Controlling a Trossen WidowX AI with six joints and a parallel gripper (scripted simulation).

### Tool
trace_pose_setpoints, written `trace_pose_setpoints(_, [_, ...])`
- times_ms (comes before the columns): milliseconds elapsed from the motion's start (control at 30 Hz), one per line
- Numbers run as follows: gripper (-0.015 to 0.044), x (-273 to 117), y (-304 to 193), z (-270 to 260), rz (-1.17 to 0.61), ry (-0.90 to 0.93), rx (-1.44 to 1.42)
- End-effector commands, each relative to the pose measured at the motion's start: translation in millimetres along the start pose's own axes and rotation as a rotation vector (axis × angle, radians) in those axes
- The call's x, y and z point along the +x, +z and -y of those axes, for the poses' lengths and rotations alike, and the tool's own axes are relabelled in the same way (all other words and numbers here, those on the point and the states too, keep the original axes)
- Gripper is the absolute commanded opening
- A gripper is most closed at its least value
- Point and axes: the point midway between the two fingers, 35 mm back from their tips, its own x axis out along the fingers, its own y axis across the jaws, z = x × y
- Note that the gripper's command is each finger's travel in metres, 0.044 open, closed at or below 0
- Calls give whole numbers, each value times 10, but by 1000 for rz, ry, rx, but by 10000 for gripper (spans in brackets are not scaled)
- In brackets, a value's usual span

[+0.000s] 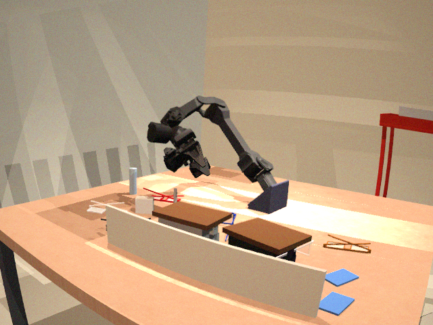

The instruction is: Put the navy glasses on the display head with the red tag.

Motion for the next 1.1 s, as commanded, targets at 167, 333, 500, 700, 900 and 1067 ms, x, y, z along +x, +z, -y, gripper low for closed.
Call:
trace_pose_setpoints(167, [200, 687, -144, 716, 430, -679, 208])
trace_pose_setpoints(333, [200, 748, -189, 826, 769, -809, 147])
trace_pose_setpoints(500, [200, 748, -189, 826, 769, -809, 147])
trace_pose_setpoints(700, [120, 748, -189, 826, 769, -809, 147])
trace_pose_setpoints(900, [120, 749, -187, 827, 769, -809, 147])
trace_pose_setpoints(1067, [120, 773, -157, 864, 769, -809, 147])
